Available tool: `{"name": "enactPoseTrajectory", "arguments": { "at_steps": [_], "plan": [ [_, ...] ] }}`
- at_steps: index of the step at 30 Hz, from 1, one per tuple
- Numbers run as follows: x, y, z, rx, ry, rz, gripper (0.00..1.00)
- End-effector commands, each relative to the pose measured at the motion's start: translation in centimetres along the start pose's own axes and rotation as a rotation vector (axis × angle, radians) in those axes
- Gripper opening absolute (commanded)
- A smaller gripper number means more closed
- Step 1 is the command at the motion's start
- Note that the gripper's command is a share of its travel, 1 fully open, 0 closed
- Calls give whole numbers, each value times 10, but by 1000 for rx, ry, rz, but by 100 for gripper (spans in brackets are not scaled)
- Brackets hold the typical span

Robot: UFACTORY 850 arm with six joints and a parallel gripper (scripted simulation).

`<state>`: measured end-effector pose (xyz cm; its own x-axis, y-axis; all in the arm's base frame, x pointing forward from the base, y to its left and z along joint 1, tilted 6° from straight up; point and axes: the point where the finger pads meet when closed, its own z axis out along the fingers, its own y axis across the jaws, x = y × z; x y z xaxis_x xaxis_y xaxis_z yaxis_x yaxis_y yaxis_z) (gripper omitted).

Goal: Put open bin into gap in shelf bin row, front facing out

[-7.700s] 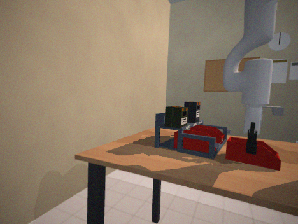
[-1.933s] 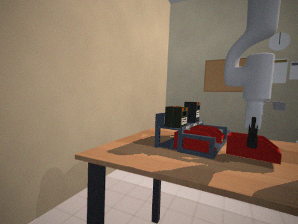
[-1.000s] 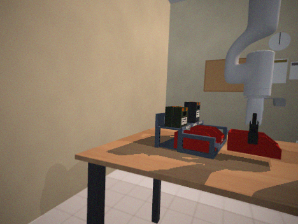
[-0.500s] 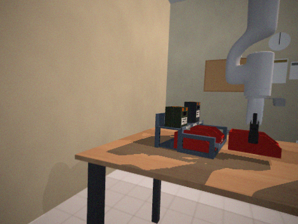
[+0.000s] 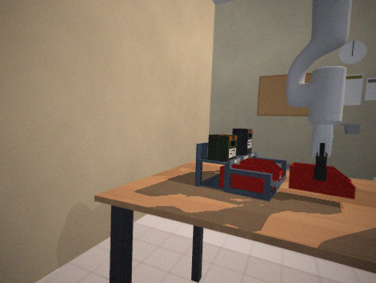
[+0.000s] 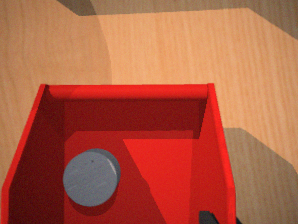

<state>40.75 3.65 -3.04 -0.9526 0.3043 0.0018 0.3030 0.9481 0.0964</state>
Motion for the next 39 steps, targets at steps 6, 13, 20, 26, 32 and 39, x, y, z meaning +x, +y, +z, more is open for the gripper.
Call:
{"name": "enactPoseTrajectory", "arguments": {
  "at_steps": [6, 13, 20, 26, 32, 39],
  "plan": [
    [-1, -1, 0, 0, -8, -1, 0],
    [1, -16, 0, 0, -8, -1, 0],
    [1, -16, 0, 0, -8, -1, 0],
    [2, -24, 0, 0, -7, -1, 0],
    [2, -30, 0, 0, -8, -1, 0],
    [2, -30, 0, 0, -8, -1, 0]
  ]
}}
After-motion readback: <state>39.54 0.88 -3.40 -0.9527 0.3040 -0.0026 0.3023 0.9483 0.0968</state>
